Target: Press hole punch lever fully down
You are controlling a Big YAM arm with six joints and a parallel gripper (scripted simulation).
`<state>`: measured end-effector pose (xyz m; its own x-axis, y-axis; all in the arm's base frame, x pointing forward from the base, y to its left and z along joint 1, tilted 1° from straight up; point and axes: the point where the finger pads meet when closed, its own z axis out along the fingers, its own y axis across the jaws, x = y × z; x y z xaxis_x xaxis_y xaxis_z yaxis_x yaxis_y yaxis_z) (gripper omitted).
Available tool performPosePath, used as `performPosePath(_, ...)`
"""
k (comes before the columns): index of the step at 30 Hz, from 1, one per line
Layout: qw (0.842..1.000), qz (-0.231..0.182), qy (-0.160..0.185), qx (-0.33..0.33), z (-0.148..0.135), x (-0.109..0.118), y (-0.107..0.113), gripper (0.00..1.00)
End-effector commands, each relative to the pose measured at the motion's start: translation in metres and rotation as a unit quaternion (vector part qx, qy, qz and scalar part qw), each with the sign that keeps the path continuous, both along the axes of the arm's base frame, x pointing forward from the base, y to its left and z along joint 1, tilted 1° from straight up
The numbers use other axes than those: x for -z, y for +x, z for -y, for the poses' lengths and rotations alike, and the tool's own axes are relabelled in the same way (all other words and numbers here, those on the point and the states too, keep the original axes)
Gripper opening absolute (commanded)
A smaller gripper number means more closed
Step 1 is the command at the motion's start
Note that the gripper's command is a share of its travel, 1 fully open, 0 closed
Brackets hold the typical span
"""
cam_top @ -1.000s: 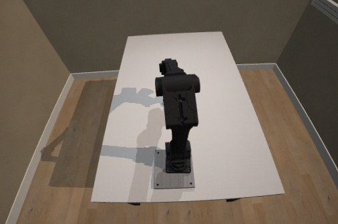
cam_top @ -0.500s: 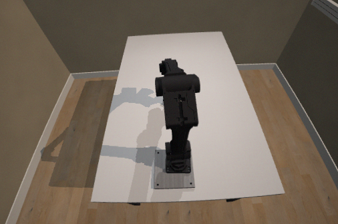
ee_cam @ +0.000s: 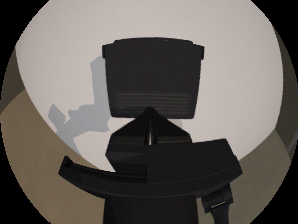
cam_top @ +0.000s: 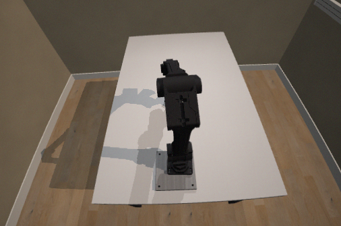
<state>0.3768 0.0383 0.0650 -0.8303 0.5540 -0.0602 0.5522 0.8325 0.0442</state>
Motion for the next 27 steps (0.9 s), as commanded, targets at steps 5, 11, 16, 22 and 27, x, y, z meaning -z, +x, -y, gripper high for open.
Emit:
performPosePath(5,1.0,-0.029,-0.004,-0.001,-0.0046,0.0332,-0.0108,0.0)
performPosePath(11,1.0,-0.029,-0.004,-0.001,-0.0057,0.0384,-0.0129,0.0)
performPosePath(16,1.0,-0.029,-0.004,-0.001,-0.006,0.0394,-0.0134,0.0)
performPosePath(22,1.0,-0.029,-0.003,-0.001,-0.0061,0.0394,-0.0134,0.0)
performPosePath(27,1.0,-0.029,-0.003,-0.001,-0.0062,0.0394,-0.0134,0.0)
